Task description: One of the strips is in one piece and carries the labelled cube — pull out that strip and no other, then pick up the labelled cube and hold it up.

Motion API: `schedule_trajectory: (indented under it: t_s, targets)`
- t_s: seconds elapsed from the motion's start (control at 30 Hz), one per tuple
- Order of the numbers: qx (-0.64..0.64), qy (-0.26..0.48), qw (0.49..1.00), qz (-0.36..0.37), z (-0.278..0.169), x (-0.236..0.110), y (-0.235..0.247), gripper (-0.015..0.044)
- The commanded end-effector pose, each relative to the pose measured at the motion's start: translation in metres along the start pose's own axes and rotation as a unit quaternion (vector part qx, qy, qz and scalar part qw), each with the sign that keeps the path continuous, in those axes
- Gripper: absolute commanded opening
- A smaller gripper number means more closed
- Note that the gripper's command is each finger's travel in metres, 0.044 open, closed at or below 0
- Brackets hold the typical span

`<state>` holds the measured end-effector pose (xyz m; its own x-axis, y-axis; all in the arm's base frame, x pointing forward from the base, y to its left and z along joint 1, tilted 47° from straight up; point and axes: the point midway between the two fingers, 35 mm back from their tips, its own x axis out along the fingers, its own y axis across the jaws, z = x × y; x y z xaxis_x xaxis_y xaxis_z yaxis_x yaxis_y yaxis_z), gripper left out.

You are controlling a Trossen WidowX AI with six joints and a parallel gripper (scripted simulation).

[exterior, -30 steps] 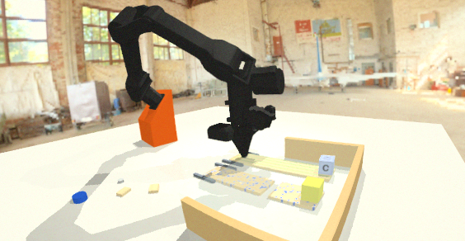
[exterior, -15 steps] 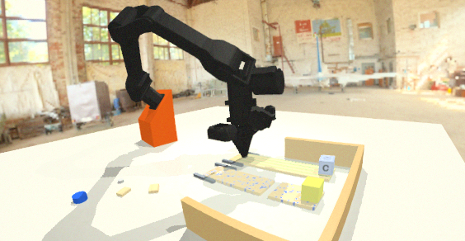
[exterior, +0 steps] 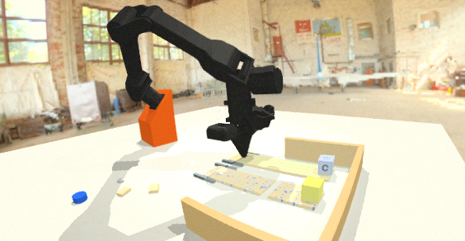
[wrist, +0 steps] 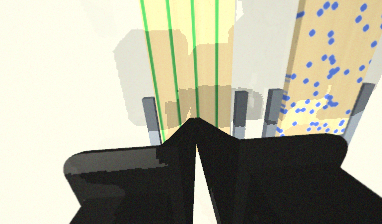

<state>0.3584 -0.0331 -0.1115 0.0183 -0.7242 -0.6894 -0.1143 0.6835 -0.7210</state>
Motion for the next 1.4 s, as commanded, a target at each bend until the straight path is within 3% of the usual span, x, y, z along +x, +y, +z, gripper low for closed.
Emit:
schedule_trajectory:
  t_s: [0.0, 1.37]
  targets:
    - [-0.005, 0.005, 1.000, -0.003, -0.009, 0.002, 0.000, 0.0000]
    - [-0.006, 0.006, 1.000, -0.003, -0.073, 0.004, 0.001, 0.0000]
